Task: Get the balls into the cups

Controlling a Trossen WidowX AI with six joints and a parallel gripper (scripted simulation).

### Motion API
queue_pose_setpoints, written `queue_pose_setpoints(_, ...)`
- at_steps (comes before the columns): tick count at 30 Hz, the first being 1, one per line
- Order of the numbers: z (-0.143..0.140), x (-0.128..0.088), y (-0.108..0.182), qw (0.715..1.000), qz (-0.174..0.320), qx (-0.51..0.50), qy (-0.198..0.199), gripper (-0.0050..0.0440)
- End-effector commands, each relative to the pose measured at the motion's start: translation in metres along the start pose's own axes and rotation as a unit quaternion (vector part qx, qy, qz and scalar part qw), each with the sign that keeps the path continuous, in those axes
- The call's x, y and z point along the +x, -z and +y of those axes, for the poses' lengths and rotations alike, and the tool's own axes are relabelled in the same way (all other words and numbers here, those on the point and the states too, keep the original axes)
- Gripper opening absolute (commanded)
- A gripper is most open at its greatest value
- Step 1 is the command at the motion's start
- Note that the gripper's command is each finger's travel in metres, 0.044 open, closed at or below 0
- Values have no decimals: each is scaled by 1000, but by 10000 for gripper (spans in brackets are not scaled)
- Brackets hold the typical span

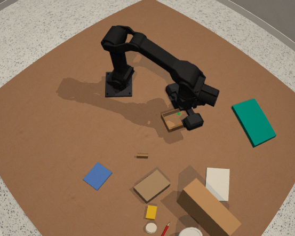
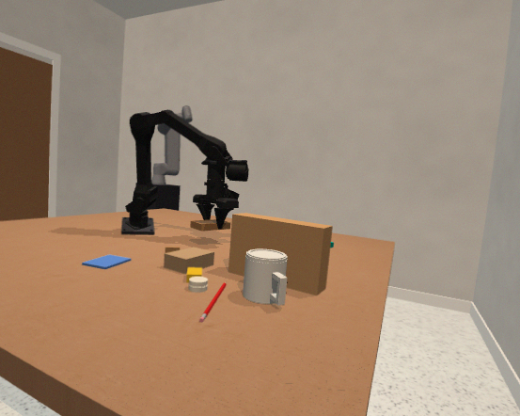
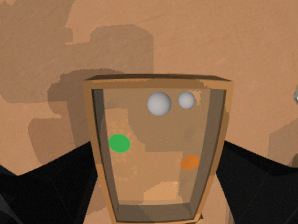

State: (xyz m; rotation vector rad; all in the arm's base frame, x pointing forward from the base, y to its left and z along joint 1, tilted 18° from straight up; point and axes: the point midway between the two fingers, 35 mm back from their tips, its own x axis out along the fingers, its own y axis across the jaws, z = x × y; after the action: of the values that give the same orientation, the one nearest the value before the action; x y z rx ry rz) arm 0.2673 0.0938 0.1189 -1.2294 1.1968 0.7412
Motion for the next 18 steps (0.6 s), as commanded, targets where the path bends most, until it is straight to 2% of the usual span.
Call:
queue_pose_setpoints(1,0,0,-1,1000,-2,-2,-5,0)
queue_pose_setpoints(18,0,0,-1,1000,16,-3,-14,0)
